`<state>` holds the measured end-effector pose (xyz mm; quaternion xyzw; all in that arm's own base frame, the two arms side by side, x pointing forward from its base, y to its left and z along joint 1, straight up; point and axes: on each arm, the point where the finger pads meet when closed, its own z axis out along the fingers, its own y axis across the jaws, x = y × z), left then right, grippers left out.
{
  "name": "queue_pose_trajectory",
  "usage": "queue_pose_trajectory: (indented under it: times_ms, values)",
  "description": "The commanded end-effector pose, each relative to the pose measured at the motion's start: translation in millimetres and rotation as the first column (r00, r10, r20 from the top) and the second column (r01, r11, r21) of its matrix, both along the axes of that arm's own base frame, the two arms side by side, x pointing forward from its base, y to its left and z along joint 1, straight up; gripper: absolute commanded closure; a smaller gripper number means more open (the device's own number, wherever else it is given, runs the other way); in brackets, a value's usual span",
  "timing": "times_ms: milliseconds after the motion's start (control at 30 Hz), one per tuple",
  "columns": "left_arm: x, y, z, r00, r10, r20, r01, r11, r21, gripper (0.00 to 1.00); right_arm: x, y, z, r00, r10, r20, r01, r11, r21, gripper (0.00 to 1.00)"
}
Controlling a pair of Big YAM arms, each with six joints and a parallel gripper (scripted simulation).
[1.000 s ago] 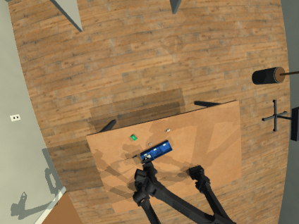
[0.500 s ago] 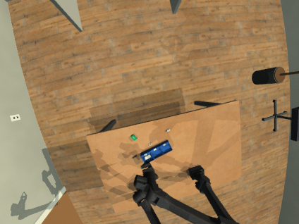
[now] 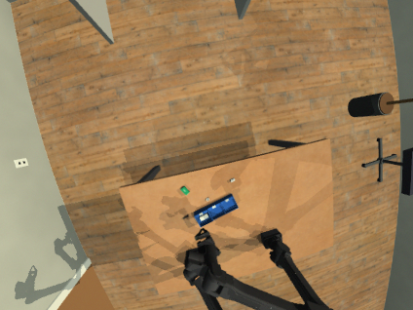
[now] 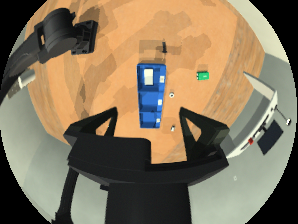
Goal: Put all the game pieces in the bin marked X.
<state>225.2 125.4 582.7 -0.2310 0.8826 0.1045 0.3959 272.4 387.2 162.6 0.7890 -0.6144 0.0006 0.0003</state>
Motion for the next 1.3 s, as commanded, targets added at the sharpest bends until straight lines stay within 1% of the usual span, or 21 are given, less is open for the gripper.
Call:
queue_pose_trajectory:
  times_ms: [0, 33, 67, 133, 167, 267, 300, 1267]
  values:
    - [-14, -4, 20, 0.999, 0.011, 0.039, -0.011, 1.0, 0.02, 0.0, 8, 13, 48, 0.999, 0.005, 0.041, -0.007, 0.998, 0.063, 0.0]
    - [-14, -4, 20, 0.999, 0.011, 0.039, -0.011, 1.0, 0.02, 0.0, 8, 13, 49, 0.999, 0.005, 0.041, -0.007, 0.998, 0.063, 0.0]
    - [-14, -4, 20, 0.999, 0.011, 0.039, -0.011, 1.0, 0.02, 0.0, 8, 14, 41, 0.999, 0.005, 0.032, -0.007, 0.999, 0.049, 0.0]
    - [-14, -4, 20, 0.999, 0.011, 0.039, -0.011, 1.0, 0.02, 0.0, 8, 14, 41, 0.999, 0.005, 0.032, -0.007, 0.999, 0.049, 0.0]
    - [-14, -4, 20, 0.999, 0.011, 0.039, -0.011, 1.0, 0.02, 0.0, -2, 0, 8, 1.0, 0.006, -0.016, -0.006, 1.0, -0.018, 0.0]
    - [-14, -4, 20, 0.999, 0.011, 0.039, -0.011, 1.0, 0.02, 0.0, -1, 1, 8, 1.0, 0.006, -0.01, -0.006, 1.0, -0.01, 0.0]
    - [-14, -4, 20, 0.999, 0.011, 0.039, -0.011, 1.0, 0.02, 0.0, 5, 9, 28, 1.0, 0.001, 0.021, -0.002, 0.999, 0.032, 0.0]
    - [-14, -4, 20, 0.999, 0.011, 0.039, -0.011, 1.0, 0.02, 0.0, 5, 9, 27, 1.0, 0.001, 0.021, -0.002, 0.999, 0.032, 0.0]
